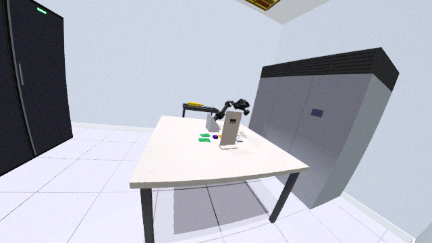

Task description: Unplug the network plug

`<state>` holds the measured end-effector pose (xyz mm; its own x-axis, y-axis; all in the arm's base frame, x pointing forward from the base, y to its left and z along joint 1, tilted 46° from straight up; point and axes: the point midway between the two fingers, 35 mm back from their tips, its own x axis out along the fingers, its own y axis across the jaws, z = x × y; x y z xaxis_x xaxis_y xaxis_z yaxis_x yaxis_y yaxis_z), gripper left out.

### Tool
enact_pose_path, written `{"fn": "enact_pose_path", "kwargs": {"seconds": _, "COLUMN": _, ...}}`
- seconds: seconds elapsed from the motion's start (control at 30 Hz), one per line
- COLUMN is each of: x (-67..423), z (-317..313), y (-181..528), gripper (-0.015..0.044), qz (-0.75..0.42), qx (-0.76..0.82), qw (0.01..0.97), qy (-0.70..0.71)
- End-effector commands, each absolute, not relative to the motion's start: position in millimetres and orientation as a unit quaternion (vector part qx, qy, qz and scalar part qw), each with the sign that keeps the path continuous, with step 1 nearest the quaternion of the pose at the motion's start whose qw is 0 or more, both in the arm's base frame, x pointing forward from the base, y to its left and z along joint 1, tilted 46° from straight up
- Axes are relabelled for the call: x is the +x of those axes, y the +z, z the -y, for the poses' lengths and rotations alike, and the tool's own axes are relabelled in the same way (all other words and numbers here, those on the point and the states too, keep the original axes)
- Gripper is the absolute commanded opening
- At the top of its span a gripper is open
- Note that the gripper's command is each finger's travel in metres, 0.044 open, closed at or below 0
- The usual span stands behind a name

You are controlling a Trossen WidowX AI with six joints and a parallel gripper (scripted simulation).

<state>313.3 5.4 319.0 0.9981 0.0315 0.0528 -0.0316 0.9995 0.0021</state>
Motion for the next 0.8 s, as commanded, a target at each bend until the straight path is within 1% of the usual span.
{"fn": "enact_pose_path", "kwargs": {"seconds": 0.0, "x": 314, "z": -5, "y": 318, "gripper": 0.0374, "qz": 0.026, "qx": 0.0, "qw": 1.0, "qy": 0.016}}
{"fn": "enact_pose_path", "kwargs": {"seconds": 0.27, "x": 336, "z": 7, "y": 283, "gripper": 0.0164, "qz": 0.015, "qx": -0.056, "qw": 0.998, "qy": 0.014}}
{"fn": "enact_pose_path", "kwargs": {"seconds": 0.3, "x": 339, "z": 8, "y": 278, "gripper": 0.0156, "qz": 0.013, "qx": -0.064, "qw": 0.998, "qy": 0.014}}
{"fn": "enact_pose_path", "kwargs": {"seconds": 0.77, "x": 355, "z": 35, "y": 207, "gripper": 0.0156, "qz": -0.009, "qx": -0.167, "qw": 0.986, "qy": 0.014}}
